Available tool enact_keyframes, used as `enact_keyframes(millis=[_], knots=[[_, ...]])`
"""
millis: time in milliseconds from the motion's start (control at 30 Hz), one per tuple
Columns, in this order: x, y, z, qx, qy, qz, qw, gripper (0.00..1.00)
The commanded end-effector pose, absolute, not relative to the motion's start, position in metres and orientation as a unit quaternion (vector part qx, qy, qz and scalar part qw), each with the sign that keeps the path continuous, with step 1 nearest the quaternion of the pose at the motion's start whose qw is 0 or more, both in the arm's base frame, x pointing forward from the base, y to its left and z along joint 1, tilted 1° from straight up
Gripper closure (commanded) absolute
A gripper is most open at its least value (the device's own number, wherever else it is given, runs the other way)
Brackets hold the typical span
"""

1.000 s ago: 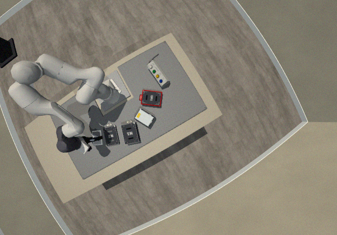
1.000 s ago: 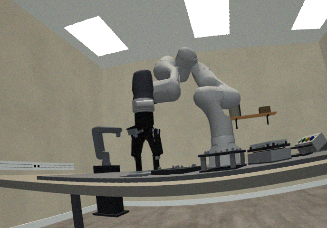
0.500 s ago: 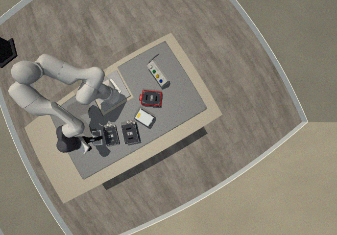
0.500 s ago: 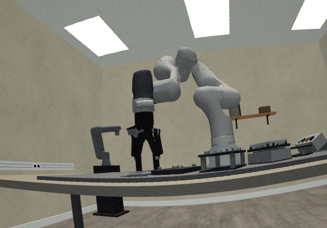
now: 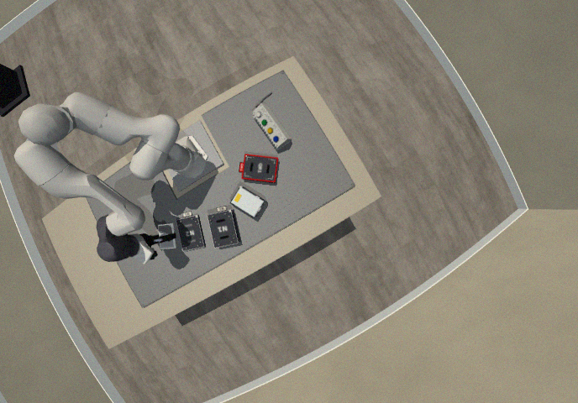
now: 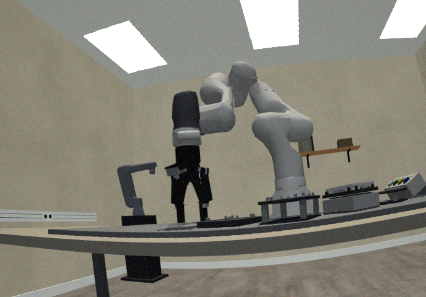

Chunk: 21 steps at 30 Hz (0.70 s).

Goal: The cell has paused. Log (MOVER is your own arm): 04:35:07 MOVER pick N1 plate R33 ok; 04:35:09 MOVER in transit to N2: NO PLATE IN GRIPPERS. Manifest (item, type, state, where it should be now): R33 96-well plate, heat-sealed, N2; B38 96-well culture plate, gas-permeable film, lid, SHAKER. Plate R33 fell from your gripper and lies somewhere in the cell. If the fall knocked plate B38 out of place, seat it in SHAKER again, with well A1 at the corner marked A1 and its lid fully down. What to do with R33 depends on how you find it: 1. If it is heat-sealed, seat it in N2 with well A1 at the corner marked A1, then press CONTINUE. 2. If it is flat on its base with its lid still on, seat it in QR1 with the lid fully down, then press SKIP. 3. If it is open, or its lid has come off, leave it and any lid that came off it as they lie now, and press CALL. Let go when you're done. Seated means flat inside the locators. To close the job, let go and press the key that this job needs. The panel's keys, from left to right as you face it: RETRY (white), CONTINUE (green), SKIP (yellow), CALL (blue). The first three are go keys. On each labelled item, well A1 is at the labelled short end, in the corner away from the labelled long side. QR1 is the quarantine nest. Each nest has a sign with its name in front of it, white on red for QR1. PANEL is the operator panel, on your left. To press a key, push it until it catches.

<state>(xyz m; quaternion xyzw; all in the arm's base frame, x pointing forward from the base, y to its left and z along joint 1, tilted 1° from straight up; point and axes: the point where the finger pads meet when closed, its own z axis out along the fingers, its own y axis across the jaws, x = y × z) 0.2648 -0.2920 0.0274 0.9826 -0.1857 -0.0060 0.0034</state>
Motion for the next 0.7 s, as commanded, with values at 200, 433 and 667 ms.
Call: enact_keyframes(millis=[200, 433, 667], knots=[[0.2647, -0.2918, 0.0287, 0.982, -0.187, -0.006, 0.004, 0.9], [0.2648, -0.2918, 0.0318, 0.982, -0.187, -0.006, 0.004, 0.9], [0.2648, -0.2917, 0.0359, 0.982, -0.187, -0.006, 0.004, 0.9]])
